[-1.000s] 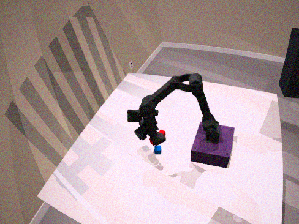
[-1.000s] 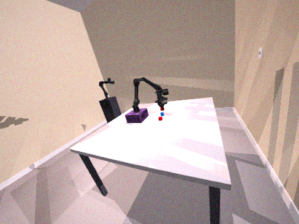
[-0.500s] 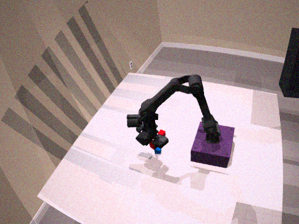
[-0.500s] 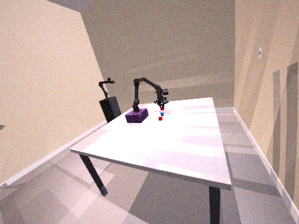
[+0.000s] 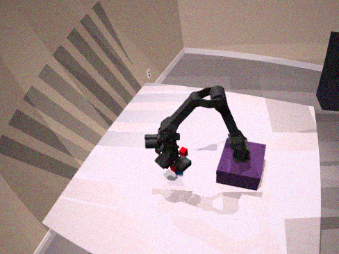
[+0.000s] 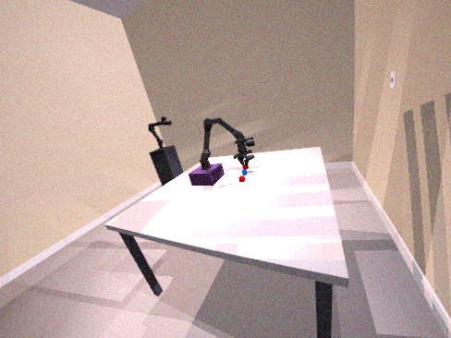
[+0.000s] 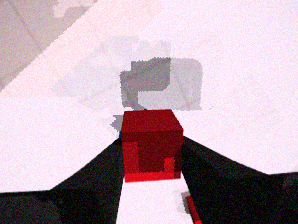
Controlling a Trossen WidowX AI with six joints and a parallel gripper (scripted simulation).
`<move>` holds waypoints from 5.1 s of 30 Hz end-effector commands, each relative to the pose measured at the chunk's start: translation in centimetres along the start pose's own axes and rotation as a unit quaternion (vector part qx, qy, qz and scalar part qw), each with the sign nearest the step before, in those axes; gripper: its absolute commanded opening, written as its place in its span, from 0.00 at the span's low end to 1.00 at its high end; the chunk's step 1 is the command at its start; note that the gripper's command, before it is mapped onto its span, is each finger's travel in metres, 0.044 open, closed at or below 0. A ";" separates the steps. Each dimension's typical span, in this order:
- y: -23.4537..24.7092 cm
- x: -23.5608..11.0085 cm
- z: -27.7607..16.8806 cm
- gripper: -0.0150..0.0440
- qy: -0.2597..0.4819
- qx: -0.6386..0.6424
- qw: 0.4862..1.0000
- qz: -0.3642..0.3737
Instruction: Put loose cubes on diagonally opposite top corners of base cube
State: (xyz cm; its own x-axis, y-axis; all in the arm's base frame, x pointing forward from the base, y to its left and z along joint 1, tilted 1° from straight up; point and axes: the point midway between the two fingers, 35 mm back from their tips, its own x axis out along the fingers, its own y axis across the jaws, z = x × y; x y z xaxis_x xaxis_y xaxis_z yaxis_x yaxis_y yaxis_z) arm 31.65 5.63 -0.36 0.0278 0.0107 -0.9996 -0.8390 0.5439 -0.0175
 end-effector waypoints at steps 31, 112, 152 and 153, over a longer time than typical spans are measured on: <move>0.0 0.4 0.0 0.60 -0.001 0.000 1.000 -0.001; -6.6 4.1 -12.3 0.66 0.004 -0.117 0.993 -0.003; -7.1 -3.8 -12.1 0.43 0.004 -0.112 0.994 -0.004; -7.0 -4.1 -12.1 0.43 0.004 -0.113 0.994 -0.004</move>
State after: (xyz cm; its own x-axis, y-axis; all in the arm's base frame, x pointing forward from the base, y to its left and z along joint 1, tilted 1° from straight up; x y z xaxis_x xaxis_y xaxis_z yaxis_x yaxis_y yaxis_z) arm 30.92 -8.36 2.60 0.0277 -0.0003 -0.9996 -0.9372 0.3477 -0.0260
